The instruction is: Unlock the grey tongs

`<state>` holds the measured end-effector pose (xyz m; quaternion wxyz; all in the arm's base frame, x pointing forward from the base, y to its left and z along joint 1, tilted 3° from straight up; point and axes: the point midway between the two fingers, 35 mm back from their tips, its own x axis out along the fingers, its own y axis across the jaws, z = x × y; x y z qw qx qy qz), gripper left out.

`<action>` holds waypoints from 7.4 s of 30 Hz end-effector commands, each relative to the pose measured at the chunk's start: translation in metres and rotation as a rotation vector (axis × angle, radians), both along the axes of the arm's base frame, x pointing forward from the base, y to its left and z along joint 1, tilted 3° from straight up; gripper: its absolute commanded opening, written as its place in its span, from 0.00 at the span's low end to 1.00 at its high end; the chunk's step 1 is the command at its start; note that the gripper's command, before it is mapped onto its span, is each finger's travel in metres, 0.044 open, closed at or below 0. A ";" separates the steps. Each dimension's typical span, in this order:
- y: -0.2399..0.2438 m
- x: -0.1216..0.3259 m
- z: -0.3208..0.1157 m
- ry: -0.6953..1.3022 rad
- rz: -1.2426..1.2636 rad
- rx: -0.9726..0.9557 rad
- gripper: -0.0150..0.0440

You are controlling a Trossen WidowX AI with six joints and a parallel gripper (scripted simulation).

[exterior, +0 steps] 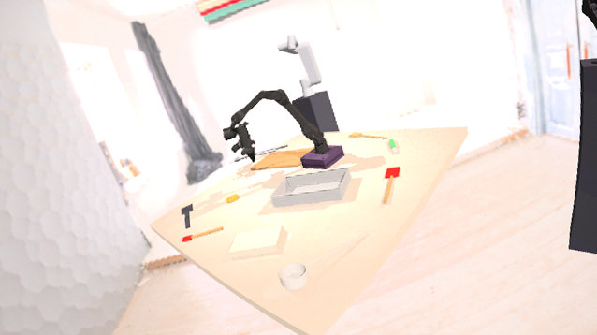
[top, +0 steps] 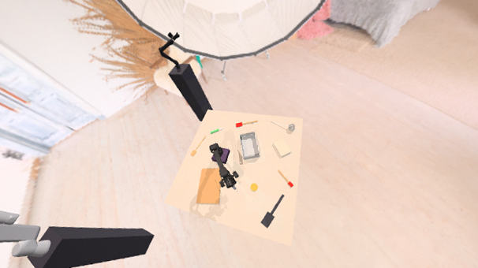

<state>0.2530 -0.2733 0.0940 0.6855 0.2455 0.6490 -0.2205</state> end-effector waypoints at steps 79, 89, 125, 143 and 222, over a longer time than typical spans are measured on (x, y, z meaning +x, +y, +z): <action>-0.088 -0.254 0.047 -0.428 -0.691 -0.592 0.00; -0.076 -0.256 0.070 -0.547 -0.658 -0.785 0.00; -0.056 -0.256 0.093 -0.654 -0.589 -0.991 0.00; -0.062 -0.257 0.088 -0.628 -0.608 -0.942 0.00; -0.085 -0.242 -0.029 0.032 -0.608 0.023 0.00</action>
